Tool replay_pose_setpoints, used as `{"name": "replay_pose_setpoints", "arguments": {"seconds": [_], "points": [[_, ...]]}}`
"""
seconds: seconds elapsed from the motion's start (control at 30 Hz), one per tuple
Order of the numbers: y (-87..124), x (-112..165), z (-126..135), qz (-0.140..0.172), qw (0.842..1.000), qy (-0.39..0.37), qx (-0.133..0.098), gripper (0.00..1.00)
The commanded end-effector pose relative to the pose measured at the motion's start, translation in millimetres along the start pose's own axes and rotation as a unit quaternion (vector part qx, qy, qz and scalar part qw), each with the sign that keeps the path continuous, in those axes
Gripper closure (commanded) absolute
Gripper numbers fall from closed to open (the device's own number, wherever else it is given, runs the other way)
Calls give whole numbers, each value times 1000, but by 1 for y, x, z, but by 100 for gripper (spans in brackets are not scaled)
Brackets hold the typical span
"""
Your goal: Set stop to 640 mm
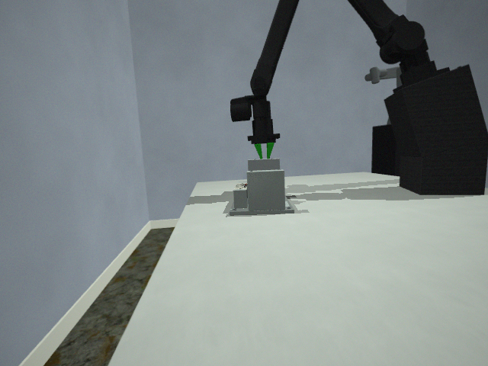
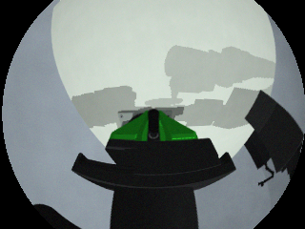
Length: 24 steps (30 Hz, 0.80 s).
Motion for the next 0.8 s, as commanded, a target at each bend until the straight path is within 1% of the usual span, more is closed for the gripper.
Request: {"name": "replay_pose_setpoints", "arguments": {"seconds": [0.0, 0.17, 0.37, 0.53, 0.67, 0.77], "points": [[28, -3, 37, -9, 999, -4, -42, 94], [28, -3, 38, -9, 999, -4, -42, 94], [30, -2, 44, -9, 999, -3, -41, 94], [33, -3, 50, -9, 999, -3, -48, 94], [33, -3, 50, -9, 999, -3, -48, 94], [28, -2, 48, -8, 999, -2, -38, 94]]}}
Point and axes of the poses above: the point where the finger pads meet when closed, its own y axis back along the fingers, its own z axis across the jaws, x = y × z, the point moved 8 cm from there along y, back along the fingers, and after that the axes turned 6 degrees about y, right-handed, at the moved point
